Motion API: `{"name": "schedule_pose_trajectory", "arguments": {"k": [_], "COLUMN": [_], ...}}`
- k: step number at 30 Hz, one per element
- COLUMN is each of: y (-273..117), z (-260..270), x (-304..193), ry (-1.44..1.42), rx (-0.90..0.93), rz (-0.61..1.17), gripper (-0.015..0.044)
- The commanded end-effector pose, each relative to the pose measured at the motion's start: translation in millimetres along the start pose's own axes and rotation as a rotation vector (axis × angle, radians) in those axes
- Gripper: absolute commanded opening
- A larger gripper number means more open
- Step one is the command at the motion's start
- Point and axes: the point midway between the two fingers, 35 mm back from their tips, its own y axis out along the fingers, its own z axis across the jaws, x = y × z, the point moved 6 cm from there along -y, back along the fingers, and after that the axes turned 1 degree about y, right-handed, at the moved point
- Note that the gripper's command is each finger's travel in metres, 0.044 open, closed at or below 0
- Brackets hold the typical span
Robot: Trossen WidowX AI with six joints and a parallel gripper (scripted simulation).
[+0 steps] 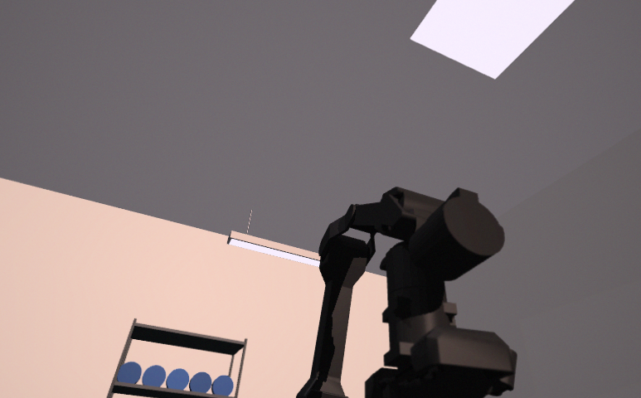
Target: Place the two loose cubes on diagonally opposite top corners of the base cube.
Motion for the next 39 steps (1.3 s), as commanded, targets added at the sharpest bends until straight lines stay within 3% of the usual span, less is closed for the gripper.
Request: {"name": "schedule_pose_trajectory", "arguments": {"k": [1,7,39], "y": [6,60,107], "z": [0,0,1], "x": [-1,-2,-2], "ry": [-0.017,-0.017,-0.017], "rx": [0.0,0.001,0.001], "rz": [0.005,0.005,0.005], "gripper": [0.0265,0.0265,0.0265]}}
